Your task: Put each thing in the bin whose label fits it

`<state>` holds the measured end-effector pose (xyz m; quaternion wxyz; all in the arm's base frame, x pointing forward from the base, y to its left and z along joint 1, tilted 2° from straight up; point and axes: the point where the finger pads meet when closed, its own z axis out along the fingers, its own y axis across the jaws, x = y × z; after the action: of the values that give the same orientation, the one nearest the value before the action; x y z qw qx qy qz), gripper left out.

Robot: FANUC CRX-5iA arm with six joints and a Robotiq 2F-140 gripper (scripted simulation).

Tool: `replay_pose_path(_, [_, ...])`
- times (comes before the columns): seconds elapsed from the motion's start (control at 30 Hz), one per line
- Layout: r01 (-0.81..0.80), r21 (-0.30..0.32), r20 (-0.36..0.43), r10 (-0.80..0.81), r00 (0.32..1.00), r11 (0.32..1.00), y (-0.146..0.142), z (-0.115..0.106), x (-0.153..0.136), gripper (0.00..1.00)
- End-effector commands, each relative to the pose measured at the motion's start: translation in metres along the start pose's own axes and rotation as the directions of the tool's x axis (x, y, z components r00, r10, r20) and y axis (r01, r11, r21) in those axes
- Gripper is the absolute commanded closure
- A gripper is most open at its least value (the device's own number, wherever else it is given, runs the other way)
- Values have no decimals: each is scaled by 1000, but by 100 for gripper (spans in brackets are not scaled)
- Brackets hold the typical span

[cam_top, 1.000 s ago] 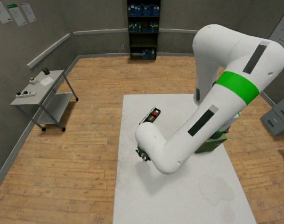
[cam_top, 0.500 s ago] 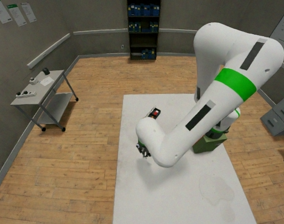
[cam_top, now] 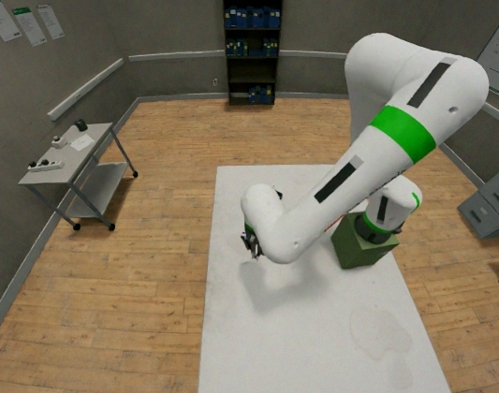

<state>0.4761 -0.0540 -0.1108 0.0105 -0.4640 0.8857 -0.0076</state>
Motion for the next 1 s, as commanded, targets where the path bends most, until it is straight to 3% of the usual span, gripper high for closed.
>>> replay_pose_path(0.0, [1, 0, 1, -1, 1000, 1000, -7, 0, 19, 84])
replay_pose_path(0.8, [1, 0, 1, -1, 1000, 1000, -50, 0, 144, 84])
replay_pose_path(0.9, [1, 0, 1, -1, 1000, 1000, -50, 0, 144, 84])
replay_pose_path(0.97, [-99, 0, 1, 99, 995, 995, -54, 0, 155, 84])
